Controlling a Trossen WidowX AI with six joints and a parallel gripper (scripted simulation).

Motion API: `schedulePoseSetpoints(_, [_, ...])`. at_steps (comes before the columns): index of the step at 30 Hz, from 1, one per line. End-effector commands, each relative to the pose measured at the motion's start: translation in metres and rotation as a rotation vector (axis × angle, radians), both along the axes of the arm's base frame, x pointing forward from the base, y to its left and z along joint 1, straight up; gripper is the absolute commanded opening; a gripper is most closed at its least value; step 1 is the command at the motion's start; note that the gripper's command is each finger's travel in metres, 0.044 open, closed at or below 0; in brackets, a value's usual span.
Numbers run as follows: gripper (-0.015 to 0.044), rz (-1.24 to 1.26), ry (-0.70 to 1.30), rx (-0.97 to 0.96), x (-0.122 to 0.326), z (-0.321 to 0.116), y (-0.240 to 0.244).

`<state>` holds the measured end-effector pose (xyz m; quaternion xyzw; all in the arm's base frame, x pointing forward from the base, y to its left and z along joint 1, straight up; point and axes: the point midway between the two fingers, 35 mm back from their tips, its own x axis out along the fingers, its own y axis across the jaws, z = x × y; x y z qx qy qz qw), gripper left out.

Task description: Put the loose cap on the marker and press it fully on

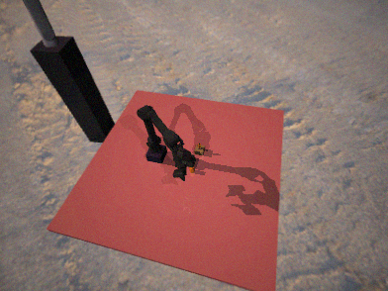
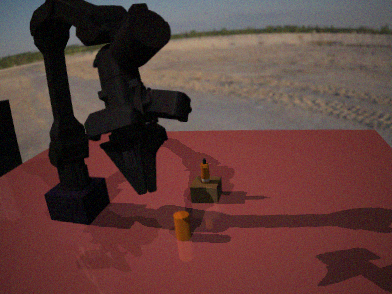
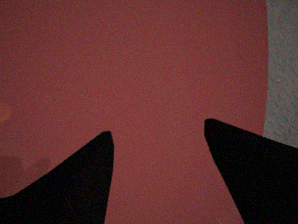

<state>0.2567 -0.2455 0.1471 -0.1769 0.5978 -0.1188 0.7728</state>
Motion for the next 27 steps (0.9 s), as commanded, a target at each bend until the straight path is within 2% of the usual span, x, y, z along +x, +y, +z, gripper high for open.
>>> schedulePoseSetpoints(1, [0.0250, 0.539, 0.251, 0.088, 0.015, -0.033, 0.068])
schedulePoseSetpoints(8, [0.0250, 1.134, 0.458, 0.181, 0.011, -0.056, 0.139])
schedulePoseSetpoints(19, [0.0250, 1.150, 0.462, 0.183, 0.015, -0.057, 0.142])
schedulePoseSetpoints(23, [0.0250, 1.150, 0.462, 0.184, 0.016, -0.089, 0.141])
schedulePoseSetpoints(27, [0.0250, 1.150, 0.462, 0.184, 0.016, -0.092, 0.141])
